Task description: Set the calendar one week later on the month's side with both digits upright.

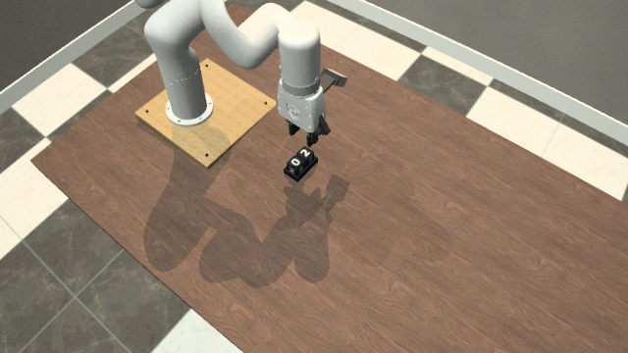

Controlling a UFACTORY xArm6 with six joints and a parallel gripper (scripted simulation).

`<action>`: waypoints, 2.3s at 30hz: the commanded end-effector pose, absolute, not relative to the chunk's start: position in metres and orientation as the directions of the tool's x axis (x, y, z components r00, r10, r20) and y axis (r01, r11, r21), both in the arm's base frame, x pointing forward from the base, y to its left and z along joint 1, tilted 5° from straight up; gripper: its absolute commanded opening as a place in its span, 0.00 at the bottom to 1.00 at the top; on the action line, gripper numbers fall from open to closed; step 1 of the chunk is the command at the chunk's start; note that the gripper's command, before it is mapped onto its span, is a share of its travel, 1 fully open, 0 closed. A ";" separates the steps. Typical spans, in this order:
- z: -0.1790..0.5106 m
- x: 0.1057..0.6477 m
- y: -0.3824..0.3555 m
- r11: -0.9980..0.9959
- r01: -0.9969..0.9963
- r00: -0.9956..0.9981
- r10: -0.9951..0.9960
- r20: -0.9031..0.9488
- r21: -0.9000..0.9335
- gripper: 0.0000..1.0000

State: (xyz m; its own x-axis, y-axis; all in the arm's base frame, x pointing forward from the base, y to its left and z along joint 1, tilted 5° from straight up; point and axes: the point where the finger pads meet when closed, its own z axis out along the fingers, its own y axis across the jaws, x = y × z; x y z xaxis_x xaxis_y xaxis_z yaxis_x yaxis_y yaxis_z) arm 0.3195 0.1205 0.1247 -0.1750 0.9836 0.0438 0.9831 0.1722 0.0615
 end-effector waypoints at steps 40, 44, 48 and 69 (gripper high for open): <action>0.123 0.321 0.121 0.174 0.983 -0.177 0.983 0.045 0.065 0.49; 0.120 0.321 0.121 0.175 0.983 -0.178 0.983 0.045 0.065 0.49; 0.115 0.322 0.122 0.175 0.983 -0.178 0.983 0.045 0.065 0.49; 0.086 0.324 0.123 0.175 0.983 -0.178 0.983 0.045 0.065 0.49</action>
